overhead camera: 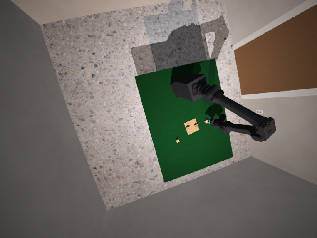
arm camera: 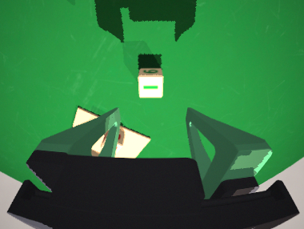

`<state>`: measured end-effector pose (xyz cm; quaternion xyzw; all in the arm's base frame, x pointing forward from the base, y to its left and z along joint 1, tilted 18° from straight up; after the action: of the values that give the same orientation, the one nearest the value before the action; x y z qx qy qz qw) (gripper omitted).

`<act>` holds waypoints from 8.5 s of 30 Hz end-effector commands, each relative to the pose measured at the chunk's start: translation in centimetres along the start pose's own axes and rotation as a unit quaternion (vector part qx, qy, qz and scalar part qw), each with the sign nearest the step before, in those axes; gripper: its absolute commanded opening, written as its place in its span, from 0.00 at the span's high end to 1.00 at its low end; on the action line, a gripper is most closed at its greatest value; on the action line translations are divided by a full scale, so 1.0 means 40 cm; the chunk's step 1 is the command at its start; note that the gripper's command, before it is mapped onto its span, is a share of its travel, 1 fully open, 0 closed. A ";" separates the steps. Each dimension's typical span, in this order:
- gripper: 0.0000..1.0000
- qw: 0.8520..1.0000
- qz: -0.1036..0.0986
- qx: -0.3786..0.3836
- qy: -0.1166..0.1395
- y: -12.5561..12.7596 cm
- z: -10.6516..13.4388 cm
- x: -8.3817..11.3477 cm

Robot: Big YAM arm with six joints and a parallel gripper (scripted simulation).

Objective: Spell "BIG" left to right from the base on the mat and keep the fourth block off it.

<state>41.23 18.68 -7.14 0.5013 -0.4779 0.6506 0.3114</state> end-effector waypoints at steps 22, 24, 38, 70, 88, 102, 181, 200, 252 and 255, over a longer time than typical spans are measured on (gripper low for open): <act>0.35 1.000 0.003 0.000 0.000 -0.011 0.008 -0.091; 0.35 1.000 0.003 -0.001 0.000 -0.011 0.009 -0.098; 0.35 1.000 0.001 -0.002 0.000 -0.007 0.010 -0.123; 0.35 1.000 -0.001 -0.001 0.000 -0.003 0.009 -0.126; 0.35 1.000 -0.001 -0.001 0.000 -0.003 0.009 -0.126; 0.35 1.000 -0.001 -0.001 0.000 -0.003 0.009 -0.126; 0.35 1.000 0.002 -0.002 0.000 0.000 0.013 -0.137; 0.35 1.000 -0.001 -0.001 0.000 0.007 0.011 -0.216; 0.73 1.000 -0.004 -0.001 0.000 0.012 0.012 -0.219; 0.73 1.000 -0.004 -0.001 0.000 0.012 0.012 -0.219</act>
<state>43.37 19.07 -15.02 0.5018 -0.4758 0.6507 0.3135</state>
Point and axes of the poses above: the point where the finger pads meet when closed, its own x axis back along the fingers, its own y axis across the jaws, z = x × y, the point moved 5 cm from there along x, back along the fingers, and after that the axes turned 15 degrees about -x, right-handed, at the moved point
